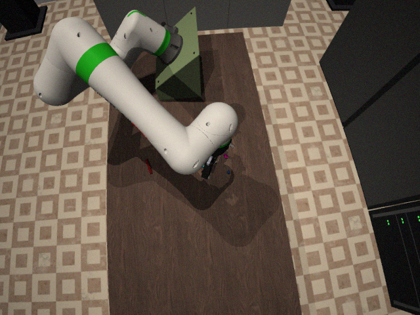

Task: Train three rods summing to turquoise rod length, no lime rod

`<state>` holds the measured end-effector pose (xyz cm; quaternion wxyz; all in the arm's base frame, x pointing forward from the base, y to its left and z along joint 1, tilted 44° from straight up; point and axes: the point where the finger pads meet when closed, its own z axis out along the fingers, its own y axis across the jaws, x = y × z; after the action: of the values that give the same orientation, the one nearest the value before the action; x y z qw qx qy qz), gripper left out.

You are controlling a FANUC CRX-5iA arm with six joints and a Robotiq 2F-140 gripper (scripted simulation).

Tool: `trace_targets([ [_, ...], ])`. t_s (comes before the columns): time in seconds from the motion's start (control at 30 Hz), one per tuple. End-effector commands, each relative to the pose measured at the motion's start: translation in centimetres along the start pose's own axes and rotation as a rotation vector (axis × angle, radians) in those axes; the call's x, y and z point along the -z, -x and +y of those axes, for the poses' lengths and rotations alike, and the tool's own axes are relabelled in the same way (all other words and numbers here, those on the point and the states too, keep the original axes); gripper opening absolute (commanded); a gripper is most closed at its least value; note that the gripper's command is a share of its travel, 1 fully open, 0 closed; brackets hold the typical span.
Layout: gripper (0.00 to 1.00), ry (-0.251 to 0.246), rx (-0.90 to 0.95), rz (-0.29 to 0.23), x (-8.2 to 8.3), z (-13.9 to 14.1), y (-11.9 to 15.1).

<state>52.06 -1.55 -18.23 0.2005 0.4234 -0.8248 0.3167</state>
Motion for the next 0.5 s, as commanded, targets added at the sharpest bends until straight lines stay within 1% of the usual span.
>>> trace_targets([
  [0.0, 1.0, 0.007, 0.167, -0.004, 0.0, 0.3, -0.5],
  [0.03, 1.0, 0.007, 0.197, -0.004, 0.0, 0.4, -0.6],
  [0.1, 1.0, 0.007, 0.197, -0.004, 0.0, 0.4, -0.6],
  [0.17, 1.0, 0.007, 0.306, -0.004, 0.0, 0.6, -1.0],
  [0.47, 1.0, 0.007, 0.543, -0.005, 0.0, 1.2, -1.8],
])
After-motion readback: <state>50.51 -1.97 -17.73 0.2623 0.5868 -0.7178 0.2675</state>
